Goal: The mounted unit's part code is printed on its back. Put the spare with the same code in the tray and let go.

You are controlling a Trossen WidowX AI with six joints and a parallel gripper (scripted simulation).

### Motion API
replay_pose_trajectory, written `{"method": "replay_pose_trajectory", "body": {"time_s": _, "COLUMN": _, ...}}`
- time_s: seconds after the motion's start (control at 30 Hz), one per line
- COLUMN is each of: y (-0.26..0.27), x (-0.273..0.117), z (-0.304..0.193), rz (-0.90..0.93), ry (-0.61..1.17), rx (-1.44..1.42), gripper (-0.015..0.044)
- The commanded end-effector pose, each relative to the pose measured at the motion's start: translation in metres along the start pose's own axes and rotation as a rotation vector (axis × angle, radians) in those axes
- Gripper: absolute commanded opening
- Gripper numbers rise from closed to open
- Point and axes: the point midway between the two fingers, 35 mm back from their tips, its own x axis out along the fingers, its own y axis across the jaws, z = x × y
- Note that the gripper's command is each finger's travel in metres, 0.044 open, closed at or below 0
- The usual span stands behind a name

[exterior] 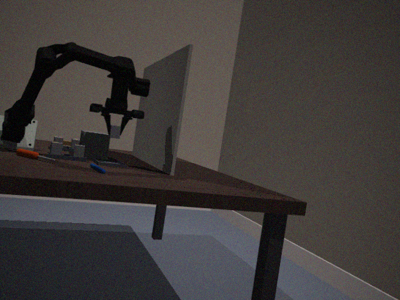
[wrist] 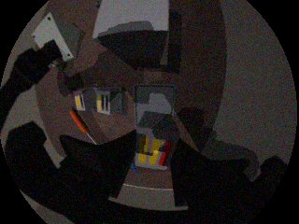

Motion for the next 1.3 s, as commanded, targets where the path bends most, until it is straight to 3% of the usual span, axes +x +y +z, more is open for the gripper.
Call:
{"method": "replay_pose_trajectory", "body": {"time_s": 0.0, "y": 0.000, "x": 0.004, "z": 0.000, "rz": 0.002, "ry": -0.003, "rx": -0.002, "gripper": 0.0000}}
{"method": "replay_pose_trajectory", "body": {"time_s": 1.27, "y": -0.001, "x": 0.034, "z": 0.001, "rz": 0.007, "ry": -0.012, "rx": 0.006, "gripper": 0.0000}}
